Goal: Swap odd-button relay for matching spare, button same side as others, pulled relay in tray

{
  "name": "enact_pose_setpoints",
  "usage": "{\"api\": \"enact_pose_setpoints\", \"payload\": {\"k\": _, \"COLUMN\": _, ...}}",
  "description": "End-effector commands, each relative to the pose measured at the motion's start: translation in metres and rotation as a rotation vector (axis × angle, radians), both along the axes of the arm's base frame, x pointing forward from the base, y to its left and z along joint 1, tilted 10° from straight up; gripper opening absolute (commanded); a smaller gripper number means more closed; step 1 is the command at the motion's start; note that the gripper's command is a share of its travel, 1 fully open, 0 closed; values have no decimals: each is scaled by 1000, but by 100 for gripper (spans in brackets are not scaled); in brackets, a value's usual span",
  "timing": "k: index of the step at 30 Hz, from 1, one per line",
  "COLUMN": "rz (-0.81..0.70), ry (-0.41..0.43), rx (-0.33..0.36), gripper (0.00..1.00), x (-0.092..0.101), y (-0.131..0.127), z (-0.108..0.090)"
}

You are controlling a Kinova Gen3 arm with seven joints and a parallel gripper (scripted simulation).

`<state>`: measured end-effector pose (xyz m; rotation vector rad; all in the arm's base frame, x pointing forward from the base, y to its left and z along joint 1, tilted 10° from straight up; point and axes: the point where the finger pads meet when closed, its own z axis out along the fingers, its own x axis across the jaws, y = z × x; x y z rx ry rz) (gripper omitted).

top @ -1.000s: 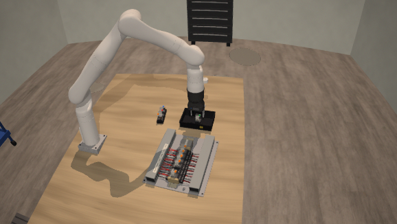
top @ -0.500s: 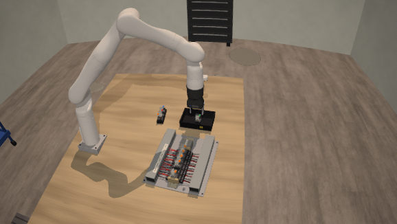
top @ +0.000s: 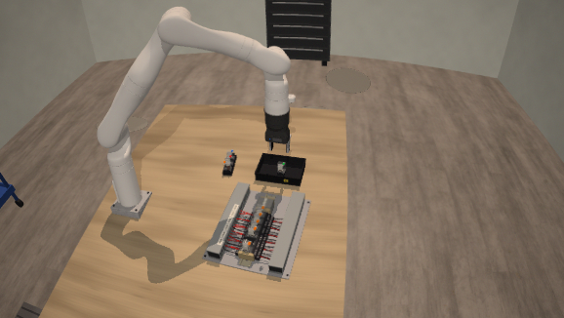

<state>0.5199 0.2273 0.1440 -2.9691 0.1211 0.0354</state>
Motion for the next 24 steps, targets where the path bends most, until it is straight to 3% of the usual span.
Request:
{"api": "enact_pose_setpoints", "payload": {"k": 1, "rz": -2, "ry": -7, "rx": 1, "gripper": 100, "x": 2, "y": -1, "z": 6}}
{"api": "enact_pose_setpoints", "payload": {"k": 11, "rz": -4, "ry": -13, "rx": 3, "gripper": 100, "x": 5, "y": -4, "z": 23}}
{"api": "enact_pose_setpoints", "payload": {"k": 24, "rz": -3, "ry": -12, "rx": 2, "gripper": 100, "x": 5, "y": -3, "z": 16}}
